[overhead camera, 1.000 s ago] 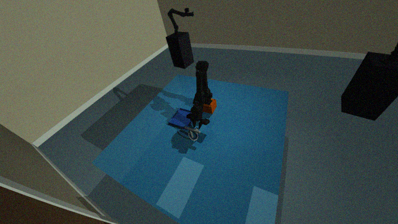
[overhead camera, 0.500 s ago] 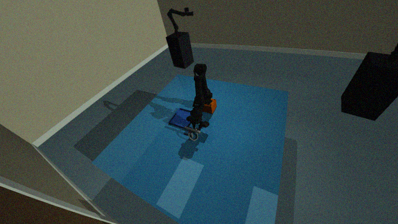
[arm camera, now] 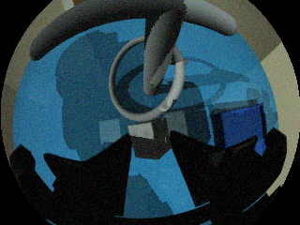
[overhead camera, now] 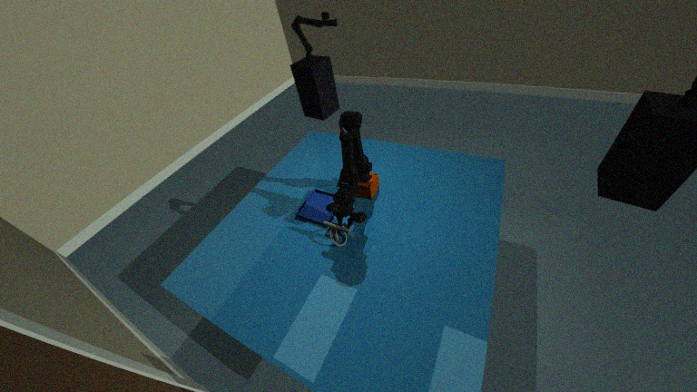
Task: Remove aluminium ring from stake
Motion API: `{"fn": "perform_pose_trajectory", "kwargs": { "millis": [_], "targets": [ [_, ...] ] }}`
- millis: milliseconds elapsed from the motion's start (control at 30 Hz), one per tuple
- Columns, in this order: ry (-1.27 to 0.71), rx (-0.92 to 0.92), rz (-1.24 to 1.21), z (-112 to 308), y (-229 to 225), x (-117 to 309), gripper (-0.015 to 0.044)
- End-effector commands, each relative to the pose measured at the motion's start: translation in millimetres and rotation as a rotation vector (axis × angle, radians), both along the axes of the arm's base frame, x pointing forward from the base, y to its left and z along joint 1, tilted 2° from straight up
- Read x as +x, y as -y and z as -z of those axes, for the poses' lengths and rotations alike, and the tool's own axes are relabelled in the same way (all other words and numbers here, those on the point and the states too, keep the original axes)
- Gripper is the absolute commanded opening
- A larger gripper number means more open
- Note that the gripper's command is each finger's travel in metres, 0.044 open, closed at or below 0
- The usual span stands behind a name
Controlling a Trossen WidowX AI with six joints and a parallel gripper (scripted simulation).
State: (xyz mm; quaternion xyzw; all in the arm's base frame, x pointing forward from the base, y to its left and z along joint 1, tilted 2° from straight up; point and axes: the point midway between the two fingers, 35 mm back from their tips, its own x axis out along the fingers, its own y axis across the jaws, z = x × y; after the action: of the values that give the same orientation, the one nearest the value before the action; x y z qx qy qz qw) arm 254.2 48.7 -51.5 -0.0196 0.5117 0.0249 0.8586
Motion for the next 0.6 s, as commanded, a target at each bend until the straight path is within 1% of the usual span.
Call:
{"fn": "perform_pose_trajectory", "kwargs": {
  "millis": [0, 367, 400, 567],
  "targets": [
    [0.0, 0.0, 0.0, -0.1, 0.0, -0.2, 0.0087],
    [0.0, 0.0, 0.0, -0.1, 0.0, -0.2, 0.0013],
    [0.0, 0.0, 0.0, -0.3, 0.0, -0.1, 0.0],
    [0.002, 0.001, -0.001, -6.3, -0.4, 1.4, 0.0]
  ]
}}
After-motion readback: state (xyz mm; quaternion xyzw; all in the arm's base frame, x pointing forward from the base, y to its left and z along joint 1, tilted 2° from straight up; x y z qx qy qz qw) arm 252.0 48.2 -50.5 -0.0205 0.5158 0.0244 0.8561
